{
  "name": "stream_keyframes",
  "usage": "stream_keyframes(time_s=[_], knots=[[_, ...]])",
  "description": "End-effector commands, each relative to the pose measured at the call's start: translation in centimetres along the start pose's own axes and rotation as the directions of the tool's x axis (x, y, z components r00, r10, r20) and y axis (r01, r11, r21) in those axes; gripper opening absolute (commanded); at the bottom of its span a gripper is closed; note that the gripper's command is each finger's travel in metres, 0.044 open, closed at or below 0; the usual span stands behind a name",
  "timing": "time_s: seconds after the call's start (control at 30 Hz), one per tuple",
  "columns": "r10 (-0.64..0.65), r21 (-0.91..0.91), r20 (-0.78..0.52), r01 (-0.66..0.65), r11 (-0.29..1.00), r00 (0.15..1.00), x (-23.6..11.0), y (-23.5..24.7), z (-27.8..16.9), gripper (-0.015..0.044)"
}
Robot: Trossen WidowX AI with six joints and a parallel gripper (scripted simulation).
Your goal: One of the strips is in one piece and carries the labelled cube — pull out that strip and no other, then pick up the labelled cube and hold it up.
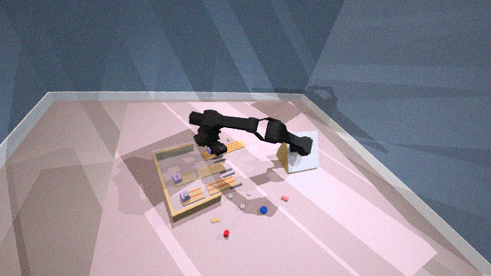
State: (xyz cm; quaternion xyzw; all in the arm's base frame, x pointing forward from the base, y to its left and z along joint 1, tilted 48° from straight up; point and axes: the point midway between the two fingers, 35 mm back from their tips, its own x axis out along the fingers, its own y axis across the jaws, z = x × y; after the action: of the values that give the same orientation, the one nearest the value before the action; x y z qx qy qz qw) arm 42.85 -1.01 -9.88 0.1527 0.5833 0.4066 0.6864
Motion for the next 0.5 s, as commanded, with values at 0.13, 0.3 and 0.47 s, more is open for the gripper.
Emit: stream_keyframes(time_s=[0.13, 0.3, 0.47], knots=[[-0.001, -0.001, -0.004, 0.001, 1.0, 1.0, -1.6, 1.4, -2.1, 0.0], [0.001, 0.0, -0.004, -0.001, 1.0, 1.0, -2.3, 2.0, -3.1, 0.0], [0.001, 0.001, -0.005, -0.001, 1.0, 1.0, -2.4, 2.5, -4.0, 0.0]])
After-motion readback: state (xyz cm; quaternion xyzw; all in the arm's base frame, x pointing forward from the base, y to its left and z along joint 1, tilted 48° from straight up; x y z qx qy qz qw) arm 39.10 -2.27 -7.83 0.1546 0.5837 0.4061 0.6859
